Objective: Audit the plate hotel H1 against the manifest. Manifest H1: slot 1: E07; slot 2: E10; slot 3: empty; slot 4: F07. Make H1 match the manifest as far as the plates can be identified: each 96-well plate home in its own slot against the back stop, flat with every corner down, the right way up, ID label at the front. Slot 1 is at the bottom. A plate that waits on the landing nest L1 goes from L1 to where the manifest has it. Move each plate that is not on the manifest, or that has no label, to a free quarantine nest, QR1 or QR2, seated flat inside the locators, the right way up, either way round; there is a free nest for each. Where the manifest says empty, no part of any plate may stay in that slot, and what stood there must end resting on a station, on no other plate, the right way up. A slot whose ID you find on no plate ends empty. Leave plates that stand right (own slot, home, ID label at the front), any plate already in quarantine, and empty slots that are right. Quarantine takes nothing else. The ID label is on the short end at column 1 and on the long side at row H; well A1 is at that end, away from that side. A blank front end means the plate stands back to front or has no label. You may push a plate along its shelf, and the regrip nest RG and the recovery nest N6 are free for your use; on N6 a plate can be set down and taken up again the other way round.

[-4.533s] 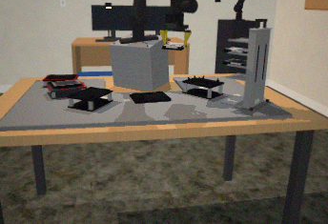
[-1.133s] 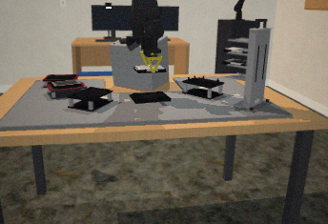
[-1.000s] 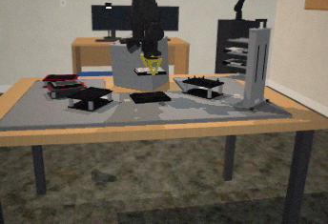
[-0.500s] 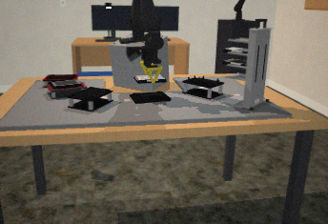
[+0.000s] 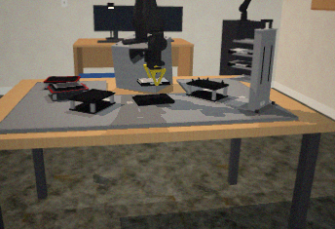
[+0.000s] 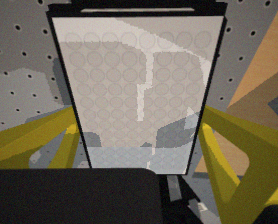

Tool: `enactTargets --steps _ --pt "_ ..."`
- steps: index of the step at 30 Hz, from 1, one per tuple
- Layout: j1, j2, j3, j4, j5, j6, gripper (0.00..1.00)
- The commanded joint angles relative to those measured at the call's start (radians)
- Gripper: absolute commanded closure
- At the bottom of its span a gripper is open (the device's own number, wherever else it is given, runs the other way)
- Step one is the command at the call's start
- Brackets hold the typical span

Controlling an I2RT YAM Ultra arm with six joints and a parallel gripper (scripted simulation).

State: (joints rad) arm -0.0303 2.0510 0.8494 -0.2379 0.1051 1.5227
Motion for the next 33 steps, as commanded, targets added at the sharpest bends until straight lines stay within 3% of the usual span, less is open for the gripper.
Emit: enactTargets --steps 1,33 --pt "0.002 -0.031 -0.021 0.000 0.004 -0.008 0.14" --pt "0.001 -0.037 -0.026 0.007 0.004 -0.009 0.14"
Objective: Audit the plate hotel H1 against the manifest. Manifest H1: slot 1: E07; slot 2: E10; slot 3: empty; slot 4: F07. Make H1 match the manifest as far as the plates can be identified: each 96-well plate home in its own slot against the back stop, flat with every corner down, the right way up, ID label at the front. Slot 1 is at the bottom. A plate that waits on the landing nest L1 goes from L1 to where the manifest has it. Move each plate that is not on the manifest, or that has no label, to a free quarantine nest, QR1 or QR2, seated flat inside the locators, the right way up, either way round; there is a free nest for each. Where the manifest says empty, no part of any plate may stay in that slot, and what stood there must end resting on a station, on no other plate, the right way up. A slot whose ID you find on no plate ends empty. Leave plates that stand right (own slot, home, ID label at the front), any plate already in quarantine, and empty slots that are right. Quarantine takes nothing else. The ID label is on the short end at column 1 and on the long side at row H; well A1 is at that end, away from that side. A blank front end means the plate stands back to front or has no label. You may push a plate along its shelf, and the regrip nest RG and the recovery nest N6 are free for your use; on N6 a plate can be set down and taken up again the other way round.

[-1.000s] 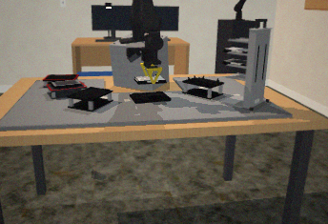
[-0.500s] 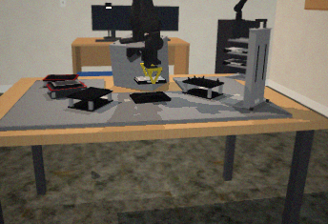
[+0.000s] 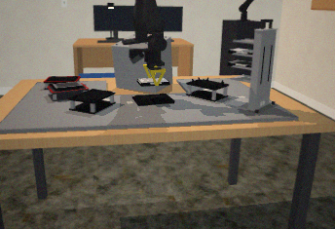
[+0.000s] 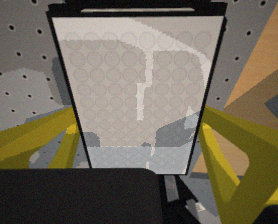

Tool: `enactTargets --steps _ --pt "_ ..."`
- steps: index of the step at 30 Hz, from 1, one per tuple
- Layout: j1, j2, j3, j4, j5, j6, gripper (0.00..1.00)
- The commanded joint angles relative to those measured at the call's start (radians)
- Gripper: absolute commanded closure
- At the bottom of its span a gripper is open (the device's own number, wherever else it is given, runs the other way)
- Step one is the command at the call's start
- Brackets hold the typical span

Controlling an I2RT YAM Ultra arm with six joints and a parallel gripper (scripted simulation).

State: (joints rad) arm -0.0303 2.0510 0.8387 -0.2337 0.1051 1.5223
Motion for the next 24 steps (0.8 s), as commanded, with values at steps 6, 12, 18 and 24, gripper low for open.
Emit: enactTargets --steps 6,12,18,24 --pt "-0.003 -0.027 -0.019 0.024 0.003 -0.010 0.14" --pt "-0.008 0.018 0.013 0.035 0.003 -0.011 0.14" --pt "-0.005 0.031 0.016 0.049 0.003 -0.012 0.14" --pt "-0.010 0.046 0.020 0.064 0.002 -0.014 0.14"
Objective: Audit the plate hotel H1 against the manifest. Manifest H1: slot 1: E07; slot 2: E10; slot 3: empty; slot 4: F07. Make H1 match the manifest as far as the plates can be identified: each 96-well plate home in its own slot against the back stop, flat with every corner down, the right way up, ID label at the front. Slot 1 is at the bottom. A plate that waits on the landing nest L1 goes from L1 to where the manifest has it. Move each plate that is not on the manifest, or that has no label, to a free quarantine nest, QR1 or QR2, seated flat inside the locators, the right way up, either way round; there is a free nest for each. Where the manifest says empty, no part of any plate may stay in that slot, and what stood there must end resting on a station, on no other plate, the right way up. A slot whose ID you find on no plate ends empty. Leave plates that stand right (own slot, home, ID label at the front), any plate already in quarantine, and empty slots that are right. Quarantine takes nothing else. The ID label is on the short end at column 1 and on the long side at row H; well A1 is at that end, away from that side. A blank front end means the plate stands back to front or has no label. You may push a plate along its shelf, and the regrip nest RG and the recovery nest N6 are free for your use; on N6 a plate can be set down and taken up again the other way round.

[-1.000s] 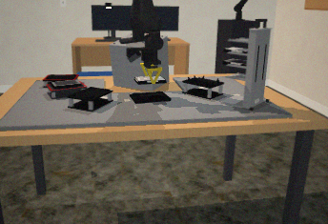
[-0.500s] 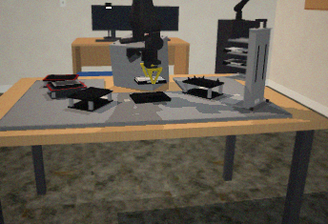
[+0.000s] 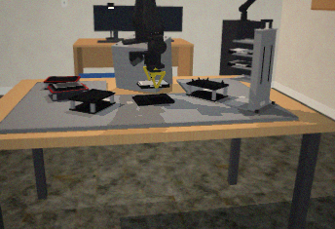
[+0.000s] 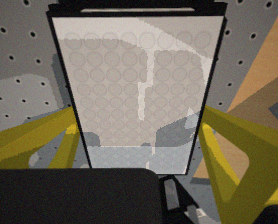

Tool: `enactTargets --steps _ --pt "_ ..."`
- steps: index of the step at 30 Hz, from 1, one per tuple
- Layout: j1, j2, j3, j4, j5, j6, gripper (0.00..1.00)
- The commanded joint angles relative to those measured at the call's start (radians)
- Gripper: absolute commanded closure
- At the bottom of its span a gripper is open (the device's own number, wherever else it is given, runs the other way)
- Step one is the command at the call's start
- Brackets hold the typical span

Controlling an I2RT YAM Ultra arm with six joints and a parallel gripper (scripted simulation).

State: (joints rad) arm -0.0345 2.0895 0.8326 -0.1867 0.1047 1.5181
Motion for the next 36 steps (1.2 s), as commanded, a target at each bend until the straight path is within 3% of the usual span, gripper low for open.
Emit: enactTargets --steps 1,3,6,36 --pt "-0.005 0.007 0.027 0.017 0.003 -0.009 0.14" --pt "-0.002 -0.022 0.029 0.020 0.003 -0.010 0.14" --pt "-0.005 0.020 0.029 0.025 0.003 -0.010 0.14" --pt "-0.011 0.089 0.039 0.084 0.002 -0.017 0.14"
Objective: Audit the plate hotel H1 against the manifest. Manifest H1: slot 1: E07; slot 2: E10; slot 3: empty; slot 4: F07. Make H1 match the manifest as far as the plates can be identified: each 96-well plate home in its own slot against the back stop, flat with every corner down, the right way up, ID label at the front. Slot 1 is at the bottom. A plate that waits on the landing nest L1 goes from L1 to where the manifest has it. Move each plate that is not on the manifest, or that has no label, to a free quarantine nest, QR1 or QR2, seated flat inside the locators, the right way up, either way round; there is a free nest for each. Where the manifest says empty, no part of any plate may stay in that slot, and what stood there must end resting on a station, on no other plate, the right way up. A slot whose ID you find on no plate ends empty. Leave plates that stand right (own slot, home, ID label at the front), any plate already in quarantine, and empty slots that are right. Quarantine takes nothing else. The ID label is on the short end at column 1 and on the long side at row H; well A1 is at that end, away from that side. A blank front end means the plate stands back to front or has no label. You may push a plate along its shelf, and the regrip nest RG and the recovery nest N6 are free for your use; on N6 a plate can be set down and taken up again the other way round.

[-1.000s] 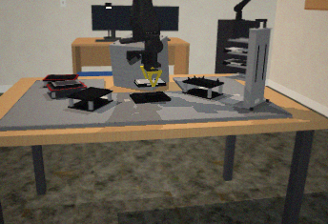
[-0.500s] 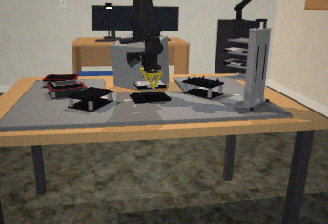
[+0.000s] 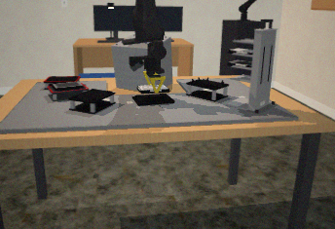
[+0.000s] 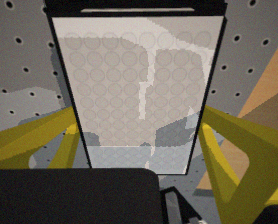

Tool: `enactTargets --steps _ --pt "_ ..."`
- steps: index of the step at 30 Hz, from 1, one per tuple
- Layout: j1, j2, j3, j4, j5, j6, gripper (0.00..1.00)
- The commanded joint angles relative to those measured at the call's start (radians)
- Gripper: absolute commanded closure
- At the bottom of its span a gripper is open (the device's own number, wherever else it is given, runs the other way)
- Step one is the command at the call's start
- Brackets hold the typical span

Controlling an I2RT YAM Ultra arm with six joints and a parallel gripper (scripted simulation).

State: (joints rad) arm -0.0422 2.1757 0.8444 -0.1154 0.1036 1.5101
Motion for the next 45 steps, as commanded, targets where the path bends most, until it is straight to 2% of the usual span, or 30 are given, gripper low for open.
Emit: enactTargets --steps 1,4,18,19,24,32,34,35,38,43,45 --pt "-0.003 -0.029 0.030 0.012 0.003 -0.009 0.14" --pt "-0.006 0.013 0.030 0.021 0.003 -0.010 0.14" --pt "-0.010 0.029 0.034 0.048 0.003 -0.012 0.14" --pt "-0.012 0.047 0.035 0.051 0.002 -0.013 0.14" --pt "-0.008 0.047 0.039 0.061 0.002 -0.014 0.14" --pt "-0.013 0.083 0.046 0.076 0.002 -0.016 0.14" --pt "-0.013 0.083 0.046 0.076 0.002 -0.016 0.14" --pt "-0.007 0.052 0.036 0.068 0.002 -0.016 0.14" --pt "-0.008 0.094 0.041 0.085 0.002 -0.016 0.14" --pt "-0.013 0.091 0.049 0.096 0.002 -0.017 0.14" --pt "-0.015 0.112 0.051 0.100 0.002 -0.018 0.14"
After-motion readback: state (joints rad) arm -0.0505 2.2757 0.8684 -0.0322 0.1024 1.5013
